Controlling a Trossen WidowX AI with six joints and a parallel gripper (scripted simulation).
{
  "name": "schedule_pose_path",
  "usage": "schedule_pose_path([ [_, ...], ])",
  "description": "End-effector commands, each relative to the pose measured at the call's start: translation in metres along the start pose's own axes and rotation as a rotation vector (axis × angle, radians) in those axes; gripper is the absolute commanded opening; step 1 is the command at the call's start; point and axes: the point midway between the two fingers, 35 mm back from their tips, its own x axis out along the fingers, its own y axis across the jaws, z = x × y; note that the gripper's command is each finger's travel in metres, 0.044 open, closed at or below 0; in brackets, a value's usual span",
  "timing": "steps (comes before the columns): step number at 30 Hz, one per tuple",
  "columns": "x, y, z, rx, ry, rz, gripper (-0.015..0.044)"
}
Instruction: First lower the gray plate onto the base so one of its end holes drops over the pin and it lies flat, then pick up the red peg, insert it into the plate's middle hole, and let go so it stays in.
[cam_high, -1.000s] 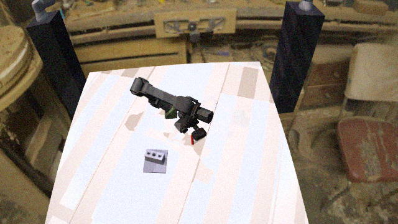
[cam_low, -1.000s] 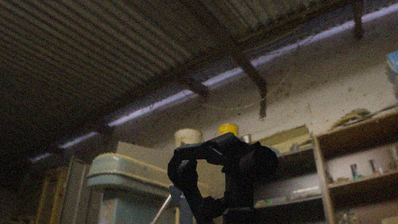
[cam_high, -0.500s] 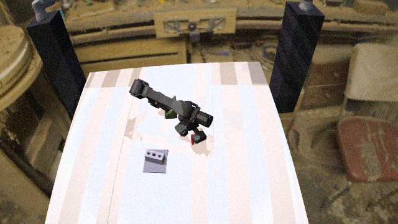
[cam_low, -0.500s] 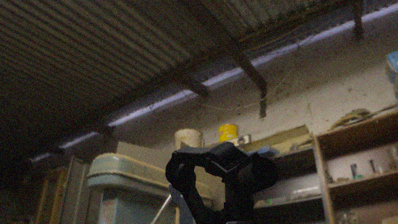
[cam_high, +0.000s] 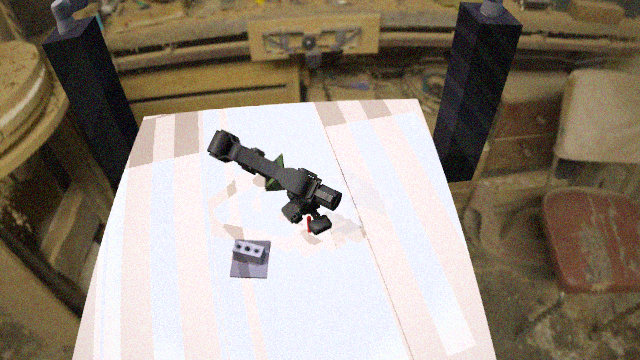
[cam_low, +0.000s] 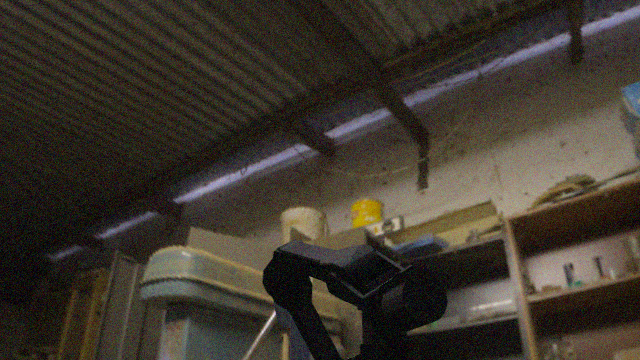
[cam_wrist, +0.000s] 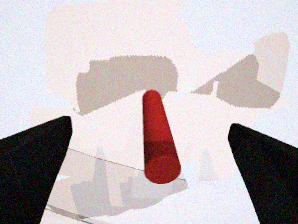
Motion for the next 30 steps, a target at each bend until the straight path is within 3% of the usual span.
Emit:
schedule_pose_path([
  [1,0.005,-0.001,0.000,-0.007,-0.004,-0.002,0.0440],
  [16,0.005,-0.001,0.000,-0.007,-0.004,-0.002,0.0046],
  [23,0.005,-0.001,0.000,-0.007,-0.004,-0.002,0.0000],
  [30,-0.006,0.001,0.000,-0.007,-0.003,-0.002,0.0000],
])
